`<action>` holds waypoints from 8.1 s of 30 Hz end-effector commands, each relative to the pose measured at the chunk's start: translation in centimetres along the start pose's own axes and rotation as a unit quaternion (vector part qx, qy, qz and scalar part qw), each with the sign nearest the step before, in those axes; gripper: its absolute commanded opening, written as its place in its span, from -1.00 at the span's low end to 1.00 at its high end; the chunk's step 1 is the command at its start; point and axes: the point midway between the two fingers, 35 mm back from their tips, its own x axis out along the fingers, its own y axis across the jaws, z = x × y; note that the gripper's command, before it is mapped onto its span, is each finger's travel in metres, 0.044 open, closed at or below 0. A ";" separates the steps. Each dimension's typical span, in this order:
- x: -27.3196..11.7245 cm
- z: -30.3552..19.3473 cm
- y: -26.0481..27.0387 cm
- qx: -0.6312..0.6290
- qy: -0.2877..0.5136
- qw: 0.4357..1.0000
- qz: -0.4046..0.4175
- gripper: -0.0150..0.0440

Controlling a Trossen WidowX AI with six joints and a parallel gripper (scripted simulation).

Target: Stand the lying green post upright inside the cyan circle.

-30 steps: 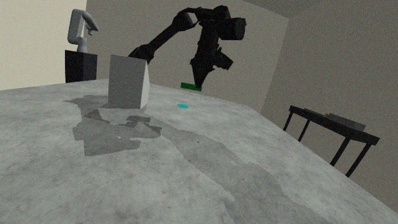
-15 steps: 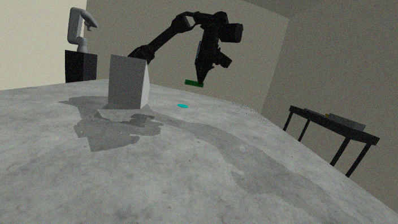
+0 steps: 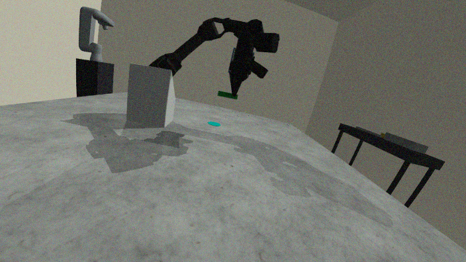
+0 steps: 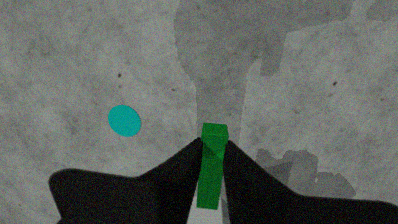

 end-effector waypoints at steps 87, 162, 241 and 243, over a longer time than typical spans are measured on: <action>2.3 -7.4 13.7 0.165 -0.003 0.981 -0.100 -0.42; 4.3 -8.3 12.0 0.130 -0.142 0.939 -0.284 -0.42; 3.7 -7.6 12.9 0.109 -0.386 0.861 -0.311 -0.42; 3.7 -7.6 13.0 0.109 -0.393 0.859 -0.310 -0.42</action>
